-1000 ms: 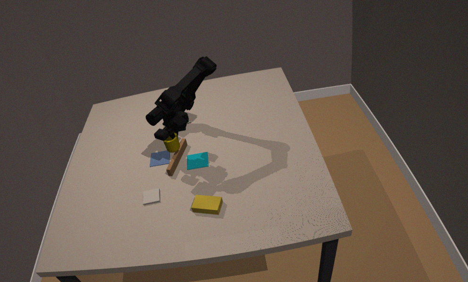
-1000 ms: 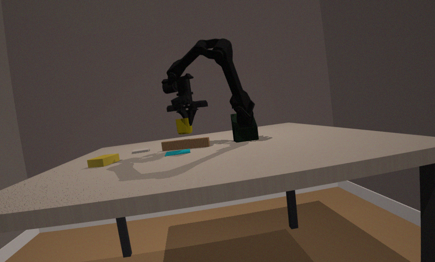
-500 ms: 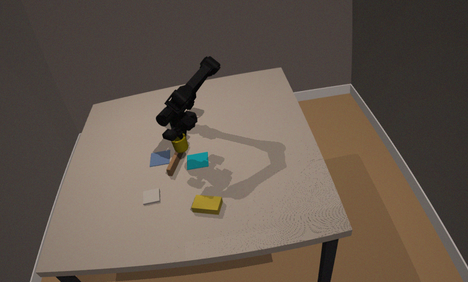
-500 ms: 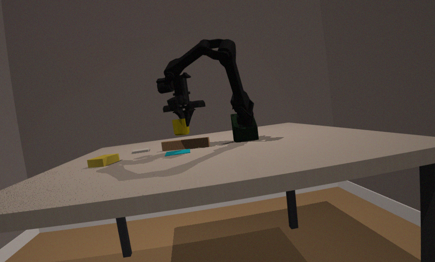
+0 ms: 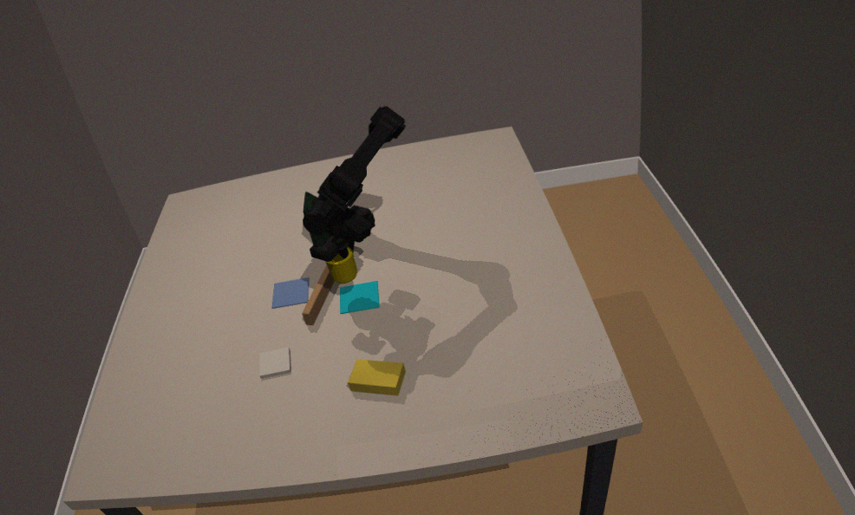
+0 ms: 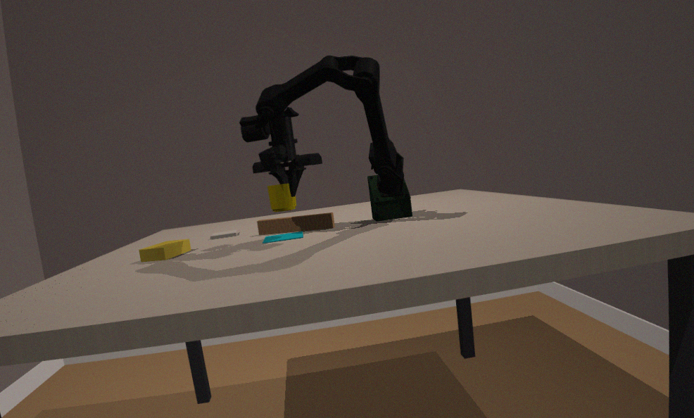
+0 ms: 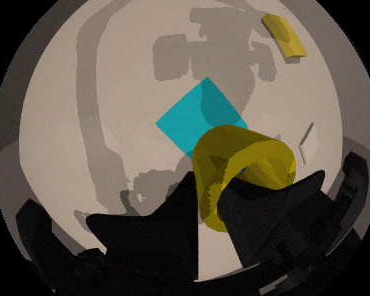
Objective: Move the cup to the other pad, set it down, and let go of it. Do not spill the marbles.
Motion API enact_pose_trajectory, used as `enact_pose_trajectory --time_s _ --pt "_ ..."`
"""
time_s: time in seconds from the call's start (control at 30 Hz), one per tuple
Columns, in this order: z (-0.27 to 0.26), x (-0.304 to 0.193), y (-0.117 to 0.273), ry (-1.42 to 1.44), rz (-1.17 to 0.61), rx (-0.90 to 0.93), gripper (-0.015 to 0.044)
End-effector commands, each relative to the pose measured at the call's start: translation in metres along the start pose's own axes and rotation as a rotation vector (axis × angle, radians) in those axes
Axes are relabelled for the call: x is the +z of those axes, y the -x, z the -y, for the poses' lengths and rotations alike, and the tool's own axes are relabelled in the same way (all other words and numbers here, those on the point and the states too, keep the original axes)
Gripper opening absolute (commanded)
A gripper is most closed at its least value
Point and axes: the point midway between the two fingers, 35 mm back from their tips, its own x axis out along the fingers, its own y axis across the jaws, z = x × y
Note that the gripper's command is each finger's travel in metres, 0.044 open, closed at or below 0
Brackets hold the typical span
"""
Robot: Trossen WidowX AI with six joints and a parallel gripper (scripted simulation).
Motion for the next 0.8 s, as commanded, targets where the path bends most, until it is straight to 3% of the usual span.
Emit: enact_pose_trajectory --time_s 0.0,0.77 --pt "-0.003 0.012 0.003 -0.001 0.007 -0.005 0.0000" --pt "-0.004 0.019 -0.019 0.000 0.008 -0.005 0.0000"
